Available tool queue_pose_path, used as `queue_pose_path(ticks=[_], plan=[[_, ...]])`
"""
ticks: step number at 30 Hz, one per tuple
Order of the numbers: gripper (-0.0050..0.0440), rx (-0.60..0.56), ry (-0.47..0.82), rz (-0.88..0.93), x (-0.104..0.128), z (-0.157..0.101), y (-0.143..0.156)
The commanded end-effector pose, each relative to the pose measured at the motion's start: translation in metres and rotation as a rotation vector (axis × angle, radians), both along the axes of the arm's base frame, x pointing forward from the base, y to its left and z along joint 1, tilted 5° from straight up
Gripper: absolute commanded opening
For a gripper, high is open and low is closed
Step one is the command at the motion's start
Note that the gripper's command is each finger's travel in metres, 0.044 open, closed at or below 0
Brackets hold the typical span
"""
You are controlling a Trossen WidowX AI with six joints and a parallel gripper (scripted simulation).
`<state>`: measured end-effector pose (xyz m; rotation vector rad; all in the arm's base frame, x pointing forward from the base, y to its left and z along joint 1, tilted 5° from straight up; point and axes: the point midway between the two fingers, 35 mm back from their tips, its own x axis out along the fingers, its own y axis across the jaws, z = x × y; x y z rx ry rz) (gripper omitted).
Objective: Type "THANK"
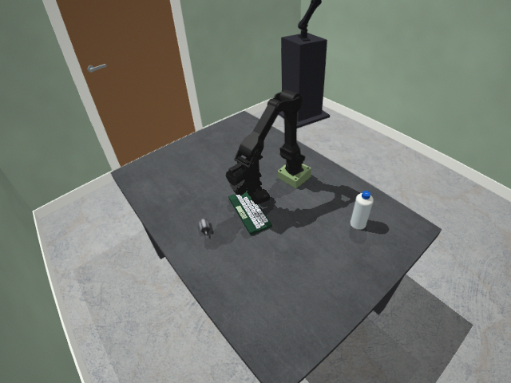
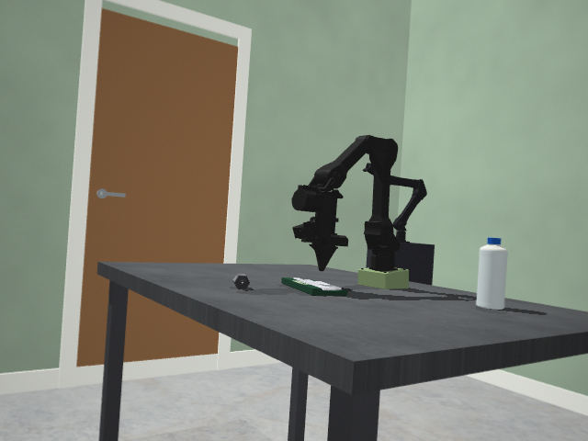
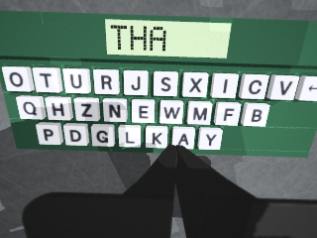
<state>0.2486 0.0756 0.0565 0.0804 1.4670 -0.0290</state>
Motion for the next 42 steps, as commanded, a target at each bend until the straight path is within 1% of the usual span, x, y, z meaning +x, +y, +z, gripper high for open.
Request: queue_pose_path(ticks=[1, 2, 4, 6, 10, 11, 13, 20, 32, 42], plan=[[-0.0050, 0.000, -0.010, 0.003, 0.014, 0.005, 0.023], [-0.0050, 0.000, -0.010, 0.003, 0.014, 0.005, 0.023], [-0.0050, 0.001, -0.007, 0.003, 0.020, 0.006, 0.038], [-0.0050, 0.001, -0.006, 0.003, 0.021, 0.006, 0.043], [-0.0050, 0.002, -0.010, 0.003, 0.022, 0.003, 0.043], [-0.0050, -0.005, 0.006, 0.003, 0.018, -0.005, 0.041], [-0.0050, -0.005, 0.010, 0.004, 0.017, -0.013, 0.041], [-0.0050, -0.005, 0.010, 0.004, 0.018, -0.015, 0.041], [-0.0050, -0.005, 0.010, 0.005, 0.019, -0.032, 0.041], [-0.0050, -0.002, 0.002, 0.005, 0.022, -0.030, 0.042]])
